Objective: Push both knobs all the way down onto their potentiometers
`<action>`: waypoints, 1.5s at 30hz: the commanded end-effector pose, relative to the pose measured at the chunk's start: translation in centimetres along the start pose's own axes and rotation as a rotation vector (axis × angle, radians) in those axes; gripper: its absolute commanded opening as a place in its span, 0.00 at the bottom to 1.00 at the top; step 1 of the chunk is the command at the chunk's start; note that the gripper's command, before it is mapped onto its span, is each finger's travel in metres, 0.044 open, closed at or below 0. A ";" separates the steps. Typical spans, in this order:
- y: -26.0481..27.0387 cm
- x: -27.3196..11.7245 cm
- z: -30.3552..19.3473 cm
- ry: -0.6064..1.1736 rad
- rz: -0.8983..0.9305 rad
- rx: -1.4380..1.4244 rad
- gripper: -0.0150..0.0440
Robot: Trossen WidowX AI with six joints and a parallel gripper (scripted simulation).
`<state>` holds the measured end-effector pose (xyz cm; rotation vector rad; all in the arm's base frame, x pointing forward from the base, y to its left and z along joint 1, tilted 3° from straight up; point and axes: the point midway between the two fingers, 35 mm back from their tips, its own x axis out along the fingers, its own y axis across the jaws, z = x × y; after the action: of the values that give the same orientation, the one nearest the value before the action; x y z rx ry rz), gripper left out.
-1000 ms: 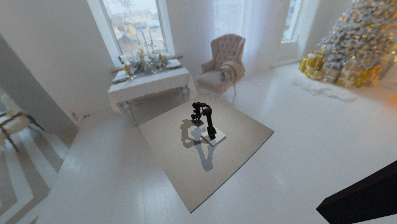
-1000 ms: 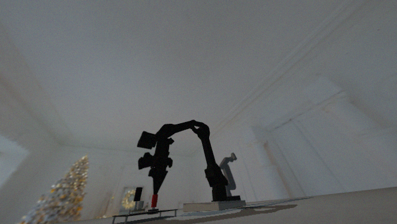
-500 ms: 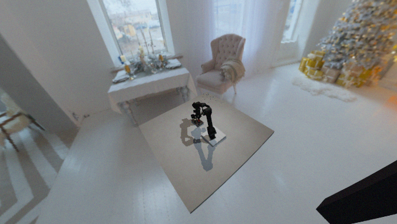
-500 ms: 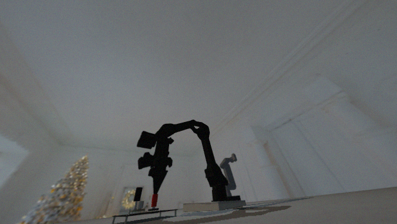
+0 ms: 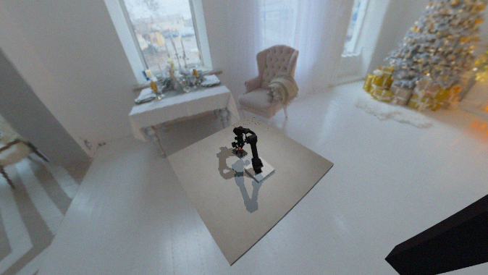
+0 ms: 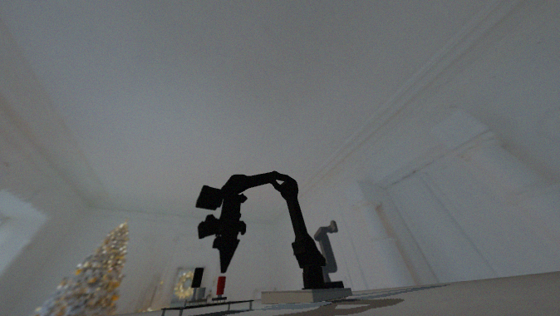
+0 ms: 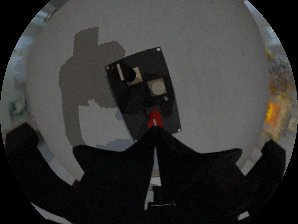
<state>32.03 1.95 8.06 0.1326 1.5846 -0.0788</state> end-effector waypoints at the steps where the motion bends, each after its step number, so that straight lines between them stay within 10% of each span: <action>1: 0.0 -0.7 0.1 -0.007 -0.001 0.003 0.25; 9: 0.0 -0.1 0.0 -0.001 0.000 0.000 0.61; 17: 0.0 -1.7 1.3 -0.094 0.031 0.071 0.25; 45: 1.9 -3.8 3.9 -0.038 0.041 1.038 0.25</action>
<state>35.76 2.95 11.75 0.8694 1.3899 -0.7655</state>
